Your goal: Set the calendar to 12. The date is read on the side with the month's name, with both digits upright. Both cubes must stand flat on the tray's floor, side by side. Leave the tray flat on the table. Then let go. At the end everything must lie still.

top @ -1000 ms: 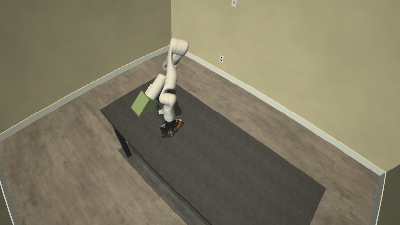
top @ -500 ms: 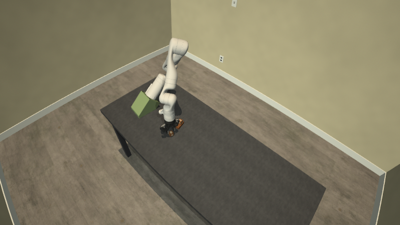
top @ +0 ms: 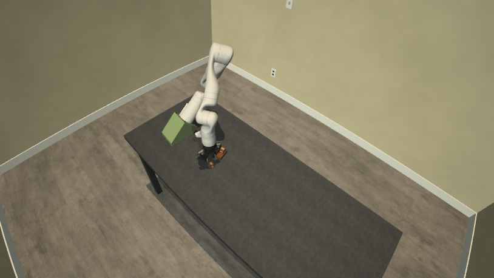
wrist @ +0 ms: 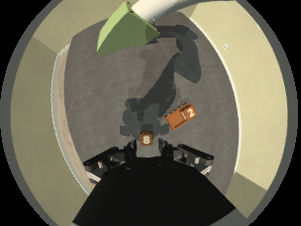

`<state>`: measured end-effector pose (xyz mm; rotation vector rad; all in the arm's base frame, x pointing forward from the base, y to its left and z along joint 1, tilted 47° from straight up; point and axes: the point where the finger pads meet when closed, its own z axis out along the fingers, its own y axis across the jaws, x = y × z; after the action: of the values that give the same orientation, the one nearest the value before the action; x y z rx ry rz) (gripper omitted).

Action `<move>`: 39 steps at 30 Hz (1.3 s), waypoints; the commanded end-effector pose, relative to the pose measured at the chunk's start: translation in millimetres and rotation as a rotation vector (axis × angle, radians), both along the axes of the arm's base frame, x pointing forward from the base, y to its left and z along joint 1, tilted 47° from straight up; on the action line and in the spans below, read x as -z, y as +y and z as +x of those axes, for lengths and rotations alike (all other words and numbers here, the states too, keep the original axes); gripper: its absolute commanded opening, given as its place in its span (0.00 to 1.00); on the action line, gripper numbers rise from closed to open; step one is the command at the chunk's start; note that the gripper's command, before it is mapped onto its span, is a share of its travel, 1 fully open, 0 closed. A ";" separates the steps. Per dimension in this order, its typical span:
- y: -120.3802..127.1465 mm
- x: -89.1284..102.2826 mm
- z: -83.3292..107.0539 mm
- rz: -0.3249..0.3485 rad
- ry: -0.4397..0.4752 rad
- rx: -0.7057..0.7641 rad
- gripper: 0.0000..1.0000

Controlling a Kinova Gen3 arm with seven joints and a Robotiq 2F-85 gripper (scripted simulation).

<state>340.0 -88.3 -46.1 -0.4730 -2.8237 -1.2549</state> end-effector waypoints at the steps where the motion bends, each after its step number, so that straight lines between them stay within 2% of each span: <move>1: -9.4 -5.5 1.8 -0.011 -0.007 0.007 0.46; 20: -10.1 -6.5 2.8 -0.014 -0.033 0.032 0.46; 39: -9.4 -6.7 1.3 -0.068 -0.157 0.172 0.46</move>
<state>345.0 -94.8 -40.4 -0.6293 -3.0163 -1.2764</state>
